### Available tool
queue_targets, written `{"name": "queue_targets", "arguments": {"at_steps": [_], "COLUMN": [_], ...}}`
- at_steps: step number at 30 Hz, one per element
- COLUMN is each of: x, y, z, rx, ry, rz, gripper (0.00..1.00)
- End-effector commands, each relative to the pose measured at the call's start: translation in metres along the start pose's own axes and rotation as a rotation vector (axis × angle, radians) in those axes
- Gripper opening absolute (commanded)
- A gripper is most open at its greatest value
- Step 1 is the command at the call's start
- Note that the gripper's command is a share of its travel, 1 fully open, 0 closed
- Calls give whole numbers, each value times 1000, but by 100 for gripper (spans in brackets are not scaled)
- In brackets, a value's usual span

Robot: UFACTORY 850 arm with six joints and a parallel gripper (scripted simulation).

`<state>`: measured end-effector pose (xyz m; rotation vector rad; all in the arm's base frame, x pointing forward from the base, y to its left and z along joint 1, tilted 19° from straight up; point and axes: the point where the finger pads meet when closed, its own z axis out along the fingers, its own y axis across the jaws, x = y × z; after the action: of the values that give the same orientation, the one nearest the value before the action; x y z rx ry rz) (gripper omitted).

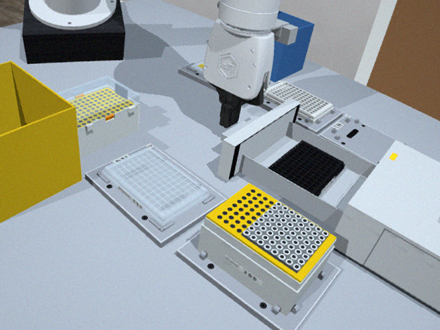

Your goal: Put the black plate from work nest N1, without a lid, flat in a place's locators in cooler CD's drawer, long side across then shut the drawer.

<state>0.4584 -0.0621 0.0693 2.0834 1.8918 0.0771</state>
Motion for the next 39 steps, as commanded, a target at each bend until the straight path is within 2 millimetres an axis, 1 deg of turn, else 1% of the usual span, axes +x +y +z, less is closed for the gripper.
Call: {"name": "queue_targets", "arguments": {"at_steps": [1,7,16,39], "x": [0,0,0,0], "y": [10,20,23,58], "z": [0,0,0,0], "rx": [1,1,1,1], "ry": [-1,-1,-1,-1], "rz": [0,0,0,0], "gripper": [0,0,0,0]}}
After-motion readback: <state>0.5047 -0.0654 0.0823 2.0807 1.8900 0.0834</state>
